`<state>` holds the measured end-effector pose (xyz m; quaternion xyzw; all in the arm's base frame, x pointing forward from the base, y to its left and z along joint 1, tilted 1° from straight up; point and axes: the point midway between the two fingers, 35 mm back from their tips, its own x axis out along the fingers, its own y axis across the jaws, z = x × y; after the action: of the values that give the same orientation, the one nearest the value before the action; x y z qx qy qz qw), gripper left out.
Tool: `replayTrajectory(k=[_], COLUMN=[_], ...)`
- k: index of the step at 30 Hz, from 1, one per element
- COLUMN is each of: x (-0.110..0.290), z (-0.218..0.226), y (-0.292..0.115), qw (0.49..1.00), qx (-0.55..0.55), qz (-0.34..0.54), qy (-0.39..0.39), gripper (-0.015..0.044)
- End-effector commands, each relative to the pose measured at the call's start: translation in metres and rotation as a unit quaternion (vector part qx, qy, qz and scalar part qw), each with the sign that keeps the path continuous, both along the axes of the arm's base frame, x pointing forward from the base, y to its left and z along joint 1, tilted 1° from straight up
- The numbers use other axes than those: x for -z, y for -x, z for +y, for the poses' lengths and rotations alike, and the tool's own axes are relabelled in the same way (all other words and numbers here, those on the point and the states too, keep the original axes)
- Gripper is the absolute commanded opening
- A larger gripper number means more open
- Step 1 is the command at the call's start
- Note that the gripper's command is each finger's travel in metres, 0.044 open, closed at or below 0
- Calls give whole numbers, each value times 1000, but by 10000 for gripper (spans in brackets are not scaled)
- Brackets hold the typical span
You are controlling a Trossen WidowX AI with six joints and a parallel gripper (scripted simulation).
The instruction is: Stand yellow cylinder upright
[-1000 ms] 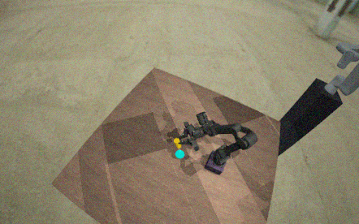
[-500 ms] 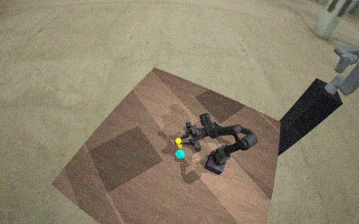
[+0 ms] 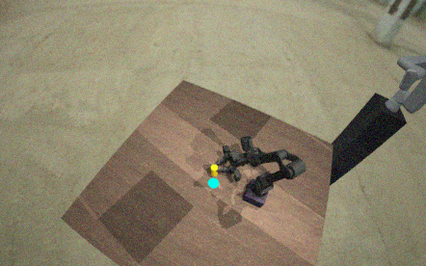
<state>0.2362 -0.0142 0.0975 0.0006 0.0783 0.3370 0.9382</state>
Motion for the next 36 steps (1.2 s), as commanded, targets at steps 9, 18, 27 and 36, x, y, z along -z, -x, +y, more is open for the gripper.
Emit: replayTrajectory(k=[9, 18, 27, 36], x=[-3, -4, -4, 6], z=[4, 4, 4, 1], y=[12, 14, 14, 10], qw=[999, 999, 999, 999], qx=[-9, -9, -9, -9], qz=[-38, -43, -43, -43], qy=[-5, -5, -5, -5], gripper=[105, 105, 105, 105])
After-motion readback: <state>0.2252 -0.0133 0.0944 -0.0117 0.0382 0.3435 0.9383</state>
